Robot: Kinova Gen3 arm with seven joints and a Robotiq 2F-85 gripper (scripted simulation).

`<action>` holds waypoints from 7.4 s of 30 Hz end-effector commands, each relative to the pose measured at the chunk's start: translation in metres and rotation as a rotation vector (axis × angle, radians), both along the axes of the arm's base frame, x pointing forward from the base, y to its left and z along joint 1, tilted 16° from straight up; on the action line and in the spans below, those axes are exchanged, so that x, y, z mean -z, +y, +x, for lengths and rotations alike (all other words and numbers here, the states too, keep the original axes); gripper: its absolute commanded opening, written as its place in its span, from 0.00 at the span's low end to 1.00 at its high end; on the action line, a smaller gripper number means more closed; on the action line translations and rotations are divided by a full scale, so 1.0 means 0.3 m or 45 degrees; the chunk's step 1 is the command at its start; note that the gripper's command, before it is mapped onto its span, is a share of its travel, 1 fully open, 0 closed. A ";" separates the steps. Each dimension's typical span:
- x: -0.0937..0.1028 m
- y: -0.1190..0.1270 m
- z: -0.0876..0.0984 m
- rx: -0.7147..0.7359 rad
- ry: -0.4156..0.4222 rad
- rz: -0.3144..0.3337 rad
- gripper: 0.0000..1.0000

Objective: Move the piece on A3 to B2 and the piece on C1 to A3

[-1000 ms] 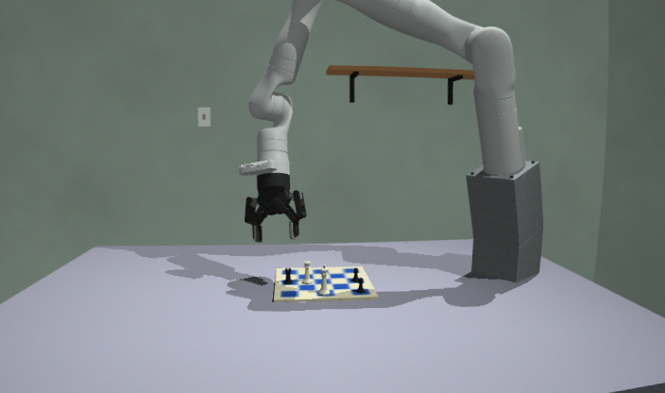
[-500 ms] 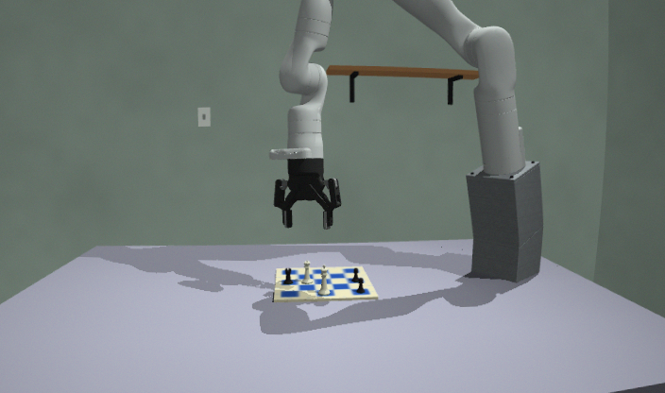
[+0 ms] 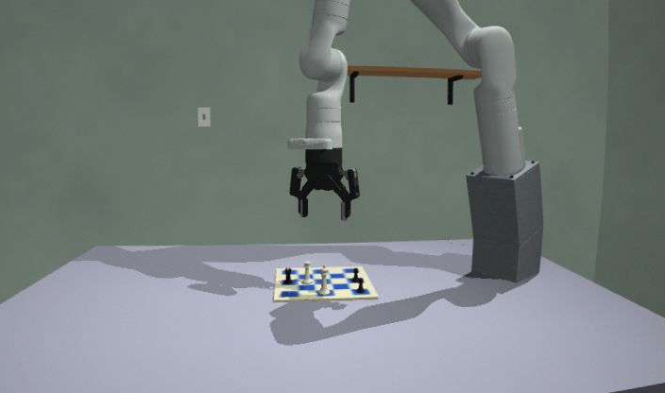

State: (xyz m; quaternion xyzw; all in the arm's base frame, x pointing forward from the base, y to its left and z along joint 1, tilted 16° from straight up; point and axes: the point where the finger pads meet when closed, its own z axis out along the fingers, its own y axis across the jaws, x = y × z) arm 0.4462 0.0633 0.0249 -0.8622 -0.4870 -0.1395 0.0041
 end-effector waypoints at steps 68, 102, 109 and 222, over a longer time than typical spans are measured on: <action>0.081 0.027 0.022 -1.904 -0.283 -0.472 1.00; 0.082 0.028 0.024 -1.931 -0.290 -0.479 0.41; 0.082 0.028 0.024 -1.931 -0.290 -0.479 0.41; 0.248 0.053 0.067 -1.931 -0.290 -0.479 0.41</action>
